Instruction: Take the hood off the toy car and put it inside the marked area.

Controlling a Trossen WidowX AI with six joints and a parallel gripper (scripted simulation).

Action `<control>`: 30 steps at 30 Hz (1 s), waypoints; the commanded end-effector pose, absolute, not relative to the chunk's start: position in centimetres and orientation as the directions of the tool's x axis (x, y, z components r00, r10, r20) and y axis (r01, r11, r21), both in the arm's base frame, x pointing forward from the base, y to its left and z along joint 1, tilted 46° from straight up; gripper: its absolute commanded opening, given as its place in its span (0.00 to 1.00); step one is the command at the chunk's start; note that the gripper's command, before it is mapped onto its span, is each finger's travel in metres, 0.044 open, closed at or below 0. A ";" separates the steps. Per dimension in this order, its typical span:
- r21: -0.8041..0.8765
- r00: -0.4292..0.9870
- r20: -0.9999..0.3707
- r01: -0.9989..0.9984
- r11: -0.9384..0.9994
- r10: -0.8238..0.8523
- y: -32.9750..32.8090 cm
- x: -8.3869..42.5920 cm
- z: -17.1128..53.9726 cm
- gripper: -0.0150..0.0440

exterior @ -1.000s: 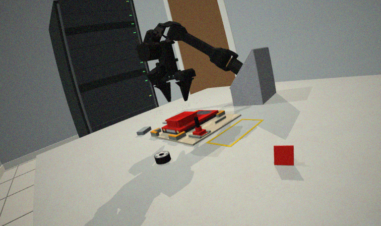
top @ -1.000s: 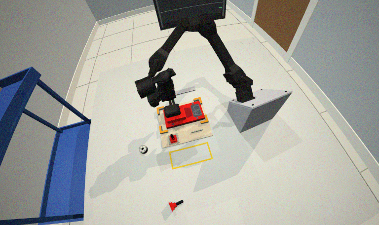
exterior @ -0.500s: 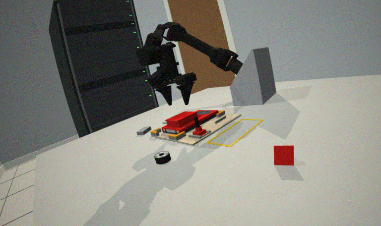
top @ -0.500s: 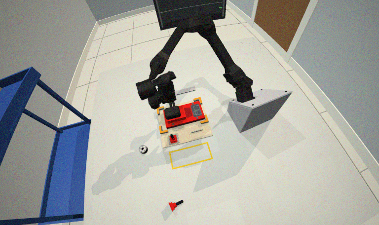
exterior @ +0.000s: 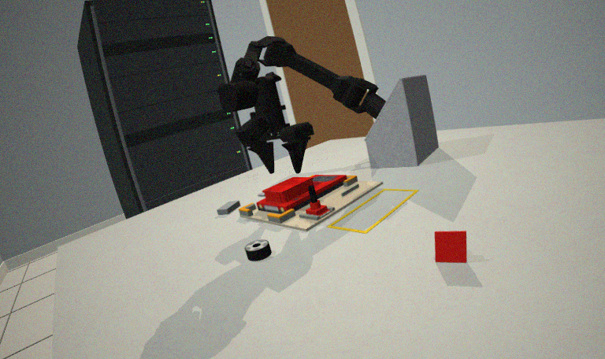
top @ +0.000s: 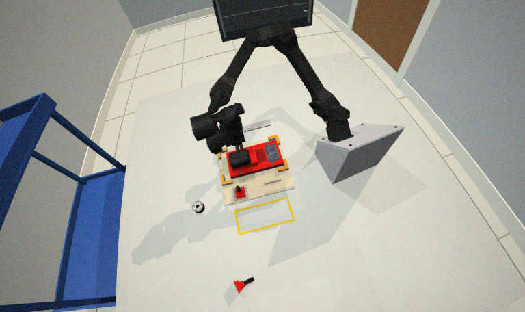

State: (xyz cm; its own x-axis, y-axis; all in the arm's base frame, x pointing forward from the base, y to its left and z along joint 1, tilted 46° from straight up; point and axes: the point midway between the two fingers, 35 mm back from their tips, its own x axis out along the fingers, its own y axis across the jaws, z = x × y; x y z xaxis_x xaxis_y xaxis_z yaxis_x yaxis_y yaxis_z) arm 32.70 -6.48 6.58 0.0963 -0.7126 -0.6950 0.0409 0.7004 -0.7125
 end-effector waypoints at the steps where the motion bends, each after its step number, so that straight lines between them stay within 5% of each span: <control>1: -0.716 0.093 -0.692 0.038 0.697 -0.716 -6.9 32.6 6.3 1.00; 30: -0.718 0.094 -0.690 0.038 0.695 -0.718 -8.5 32.7 4.8 1.00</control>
State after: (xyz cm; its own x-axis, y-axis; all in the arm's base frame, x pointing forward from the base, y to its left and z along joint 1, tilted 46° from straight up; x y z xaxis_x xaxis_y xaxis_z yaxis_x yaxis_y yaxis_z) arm 32.72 -8.29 4.93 0.0938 -0.7150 -0.6928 0.0400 0.6980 -0.7150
